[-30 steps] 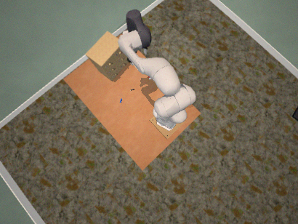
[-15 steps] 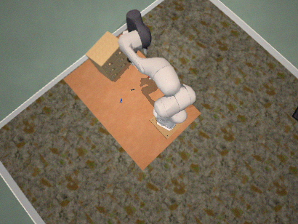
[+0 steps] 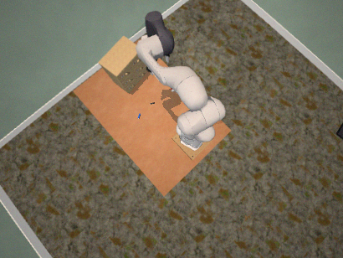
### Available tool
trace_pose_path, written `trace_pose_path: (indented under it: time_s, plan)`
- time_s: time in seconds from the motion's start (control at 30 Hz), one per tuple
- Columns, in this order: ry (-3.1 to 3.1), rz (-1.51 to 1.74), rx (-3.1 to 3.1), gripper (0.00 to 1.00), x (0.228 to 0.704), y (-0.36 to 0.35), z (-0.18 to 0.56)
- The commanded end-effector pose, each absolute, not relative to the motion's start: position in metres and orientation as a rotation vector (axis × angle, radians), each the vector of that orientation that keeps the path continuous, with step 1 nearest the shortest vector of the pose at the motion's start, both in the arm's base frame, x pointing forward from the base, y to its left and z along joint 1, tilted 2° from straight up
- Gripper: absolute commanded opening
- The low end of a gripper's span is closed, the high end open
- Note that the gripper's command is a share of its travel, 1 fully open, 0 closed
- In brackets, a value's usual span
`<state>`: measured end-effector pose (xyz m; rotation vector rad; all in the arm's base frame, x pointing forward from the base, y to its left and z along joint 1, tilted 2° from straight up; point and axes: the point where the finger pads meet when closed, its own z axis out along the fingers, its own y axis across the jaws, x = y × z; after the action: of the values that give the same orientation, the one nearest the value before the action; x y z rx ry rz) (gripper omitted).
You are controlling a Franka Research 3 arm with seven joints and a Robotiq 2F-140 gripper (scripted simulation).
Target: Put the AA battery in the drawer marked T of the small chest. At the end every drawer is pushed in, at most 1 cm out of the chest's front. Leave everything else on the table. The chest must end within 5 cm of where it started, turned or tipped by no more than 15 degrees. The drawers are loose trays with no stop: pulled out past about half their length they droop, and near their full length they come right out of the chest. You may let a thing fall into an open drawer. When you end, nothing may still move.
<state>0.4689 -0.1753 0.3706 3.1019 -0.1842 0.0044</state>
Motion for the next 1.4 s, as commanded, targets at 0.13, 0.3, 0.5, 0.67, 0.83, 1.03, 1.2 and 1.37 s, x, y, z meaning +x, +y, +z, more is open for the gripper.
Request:
trace_pose_path:
  time_s: [0.13, 0.3, 0.5, 0.67, 0.83, 1.03, 1.2, 1.37]
  plan:
    - [-0.238, 0.006, 3.098, 1.0, 0.469, -0.175, 0.369]
    - [-0.287, 0.006, 3.094, 1.0, 0.469, -0.174, 0.367]
    - [-0.339, 0.007, 3.089, 1.0, 0.47, -0.174, 0.366]
    - [-0.422, 0.009, 3.079, 1.0, 0.47, -0.173, 0.363]
    - [-0.525, 0.01, 3.063, 1.0, 0.47, -0.172, 0.36]
    - [-0.621, 0.012, 3.045, 1.0, 0.471, -0.171, 0.357]
    - [-0.759, 0.014, 3.014, 1.0, 0.471, -0.169, 0.353]
    - [-0.915, 0.017, 2.971, 1.0, 0.472, -0.167, 0.348]
